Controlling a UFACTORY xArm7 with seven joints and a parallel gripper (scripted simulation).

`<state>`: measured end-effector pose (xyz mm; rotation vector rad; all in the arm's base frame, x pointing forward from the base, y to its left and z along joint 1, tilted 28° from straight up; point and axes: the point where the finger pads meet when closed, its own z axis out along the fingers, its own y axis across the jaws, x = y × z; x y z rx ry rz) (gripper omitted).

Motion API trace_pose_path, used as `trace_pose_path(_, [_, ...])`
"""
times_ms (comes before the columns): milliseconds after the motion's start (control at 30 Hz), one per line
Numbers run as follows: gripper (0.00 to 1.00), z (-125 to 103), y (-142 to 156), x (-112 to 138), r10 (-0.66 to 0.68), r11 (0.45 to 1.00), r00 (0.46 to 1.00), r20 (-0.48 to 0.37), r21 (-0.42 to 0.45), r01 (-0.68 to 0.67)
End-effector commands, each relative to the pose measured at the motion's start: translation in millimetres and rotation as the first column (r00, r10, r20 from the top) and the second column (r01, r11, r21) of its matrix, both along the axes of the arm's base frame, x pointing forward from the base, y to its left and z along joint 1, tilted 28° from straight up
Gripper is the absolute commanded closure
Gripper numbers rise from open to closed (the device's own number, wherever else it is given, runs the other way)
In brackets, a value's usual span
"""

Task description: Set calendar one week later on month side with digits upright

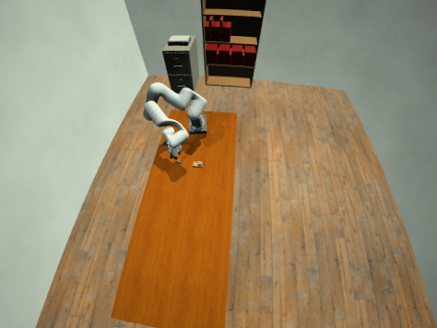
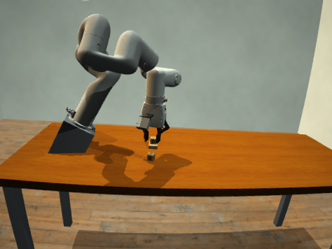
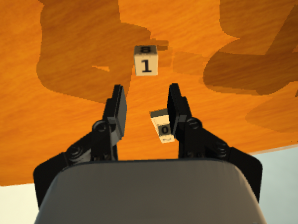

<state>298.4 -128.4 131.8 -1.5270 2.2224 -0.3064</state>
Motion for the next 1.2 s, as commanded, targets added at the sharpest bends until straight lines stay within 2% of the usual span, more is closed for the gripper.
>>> trace_pose_path(0, [0.53,1,0,0,-0.001,1.000,1.000,0.001,-0.001,0.001])
trace_pose_path(600, [0.53,-6,0,4,0.001,1.000,1.000,0.002,-0.002,-0.001])
trace_pose_path(1167, [0.53,-25,2,13,0.001,1.000,1.000,0.002,-0.002,-0.001])
